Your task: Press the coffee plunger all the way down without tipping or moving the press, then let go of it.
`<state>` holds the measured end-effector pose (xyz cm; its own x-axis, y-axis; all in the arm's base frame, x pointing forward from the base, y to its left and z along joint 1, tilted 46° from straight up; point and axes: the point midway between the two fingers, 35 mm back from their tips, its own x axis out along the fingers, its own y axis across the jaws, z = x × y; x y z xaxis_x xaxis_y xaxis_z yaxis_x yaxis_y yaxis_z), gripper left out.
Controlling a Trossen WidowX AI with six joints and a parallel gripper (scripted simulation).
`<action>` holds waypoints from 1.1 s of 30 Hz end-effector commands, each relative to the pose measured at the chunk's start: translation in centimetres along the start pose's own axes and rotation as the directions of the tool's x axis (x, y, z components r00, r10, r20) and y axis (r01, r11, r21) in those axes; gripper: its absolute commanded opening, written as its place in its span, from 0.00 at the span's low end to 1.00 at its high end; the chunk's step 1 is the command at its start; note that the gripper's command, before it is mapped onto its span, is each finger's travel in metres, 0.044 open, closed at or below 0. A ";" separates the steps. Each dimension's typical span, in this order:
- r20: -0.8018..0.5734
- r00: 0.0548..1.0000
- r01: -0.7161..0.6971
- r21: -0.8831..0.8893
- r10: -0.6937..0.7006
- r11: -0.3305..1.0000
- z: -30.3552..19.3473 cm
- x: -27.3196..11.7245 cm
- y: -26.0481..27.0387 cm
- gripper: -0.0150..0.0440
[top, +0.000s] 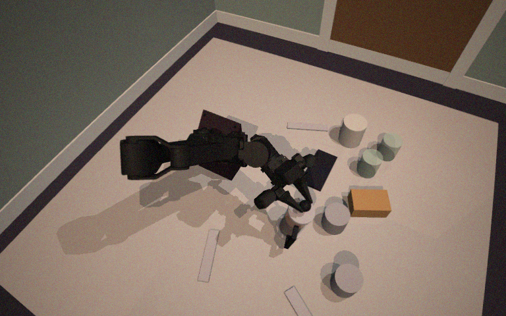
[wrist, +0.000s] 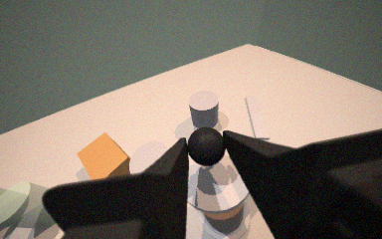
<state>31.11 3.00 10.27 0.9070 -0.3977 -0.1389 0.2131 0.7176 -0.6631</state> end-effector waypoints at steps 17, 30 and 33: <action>-0.005 1.000 0.002 -0.007 -0.002 1.000 0.0 0.2 0.1 0.46; -0.005 1.000 0.002 -0.007 -0.002 1.000 0.0 0.2 0.1 0.77; -0.005 1.000 0.002 -0.007 -0.002 1.000 0.0 0.2 0.1 0.90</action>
<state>31.34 2.94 10.24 0.9026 -0.4074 -0.1388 0.2179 0.7108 -0.6688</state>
